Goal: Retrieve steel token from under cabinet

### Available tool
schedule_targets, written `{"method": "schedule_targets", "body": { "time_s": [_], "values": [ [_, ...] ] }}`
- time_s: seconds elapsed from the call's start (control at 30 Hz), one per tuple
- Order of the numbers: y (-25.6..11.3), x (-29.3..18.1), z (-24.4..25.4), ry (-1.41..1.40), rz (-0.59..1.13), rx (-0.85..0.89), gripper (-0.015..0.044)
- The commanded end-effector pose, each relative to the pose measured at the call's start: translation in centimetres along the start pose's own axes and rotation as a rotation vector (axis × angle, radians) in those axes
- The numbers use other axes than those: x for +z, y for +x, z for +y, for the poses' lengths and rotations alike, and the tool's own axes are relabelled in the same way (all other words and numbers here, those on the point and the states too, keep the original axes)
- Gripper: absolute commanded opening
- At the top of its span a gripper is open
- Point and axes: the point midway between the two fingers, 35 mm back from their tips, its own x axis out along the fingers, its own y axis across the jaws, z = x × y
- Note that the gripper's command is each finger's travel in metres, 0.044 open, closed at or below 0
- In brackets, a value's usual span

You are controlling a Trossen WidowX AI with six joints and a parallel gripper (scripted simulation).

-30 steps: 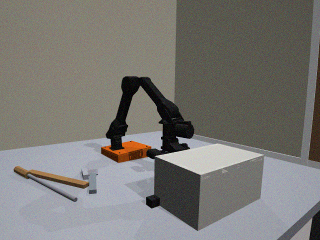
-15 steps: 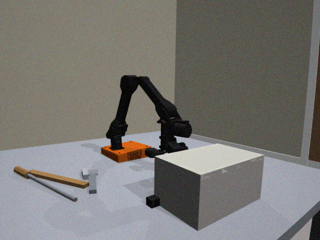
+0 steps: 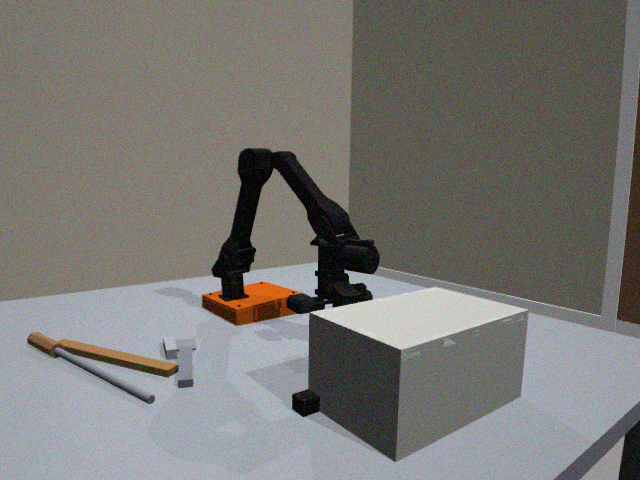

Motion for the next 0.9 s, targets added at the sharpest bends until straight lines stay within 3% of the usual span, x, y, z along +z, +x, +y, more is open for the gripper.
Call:
{"method": "schedule_targets", "body": {
  "time_s": [0.0,0.87],
  "values": [
    [0.1,-0.8,0.0,0.001,0.003,0.0,0.0],
    [0.1,-3.8,0.1,0.0,0.006,0.0,0.0]
  ]
}}
